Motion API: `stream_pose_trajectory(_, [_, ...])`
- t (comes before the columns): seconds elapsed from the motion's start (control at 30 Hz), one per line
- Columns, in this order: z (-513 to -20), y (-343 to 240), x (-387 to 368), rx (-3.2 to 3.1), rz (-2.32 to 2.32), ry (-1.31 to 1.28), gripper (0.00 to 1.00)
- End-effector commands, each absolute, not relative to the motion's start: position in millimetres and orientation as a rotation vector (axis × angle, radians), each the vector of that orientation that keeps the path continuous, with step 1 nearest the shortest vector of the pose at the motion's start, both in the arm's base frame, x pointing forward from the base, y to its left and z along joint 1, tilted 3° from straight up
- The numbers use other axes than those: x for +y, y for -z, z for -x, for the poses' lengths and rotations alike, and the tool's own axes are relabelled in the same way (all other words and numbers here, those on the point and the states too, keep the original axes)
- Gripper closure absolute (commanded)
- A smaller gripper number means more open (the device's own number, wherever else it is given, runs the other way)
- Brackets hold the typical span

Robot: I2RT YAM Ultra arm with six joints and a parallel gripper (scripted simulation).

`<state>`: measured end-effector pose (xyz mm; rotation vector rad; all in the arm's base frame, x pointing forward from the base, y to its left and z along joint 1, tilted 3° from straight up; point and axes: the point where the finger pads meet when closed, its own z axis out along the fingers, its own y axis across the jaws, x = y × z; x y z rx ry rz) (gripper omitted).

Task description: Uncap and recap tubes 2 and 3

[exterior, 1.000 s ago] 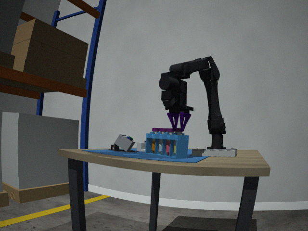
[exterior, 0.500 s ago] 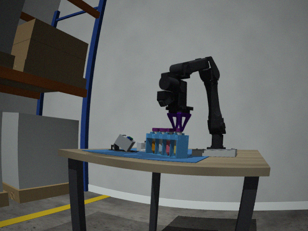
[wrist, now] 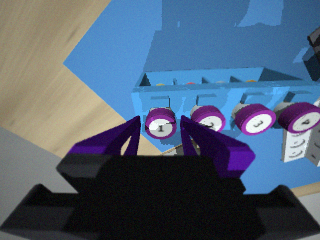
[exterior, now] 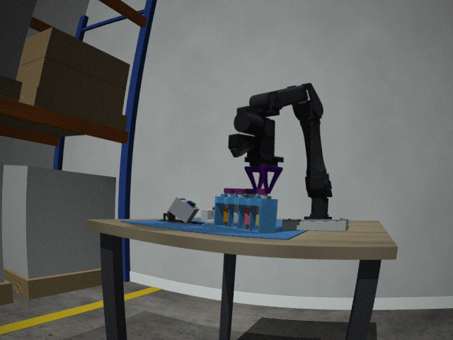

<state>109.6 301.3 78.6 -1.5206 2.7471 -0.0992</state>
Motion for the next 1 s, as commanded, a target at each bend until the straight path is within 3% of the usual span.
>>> stream_pose_trajectory(0.0, [-111.0, -81.5, 304.3, 2.741, 1.502, 0.082, 0.51])
stream_pose_trajectory(0.13, [-111.0, -81.5, 304.3, 2.741, 1.502, 0.082, 0.51])
stream_pose_trajectory(0.3, [-110.9, -82.8, 304.4, 2.395, 2.026, 0.085, 0.51])
stream_pose_trajectory(0.97, [-110.5, -82.8, 303.7, 1.359, 2.853, 0.08, 0.51])
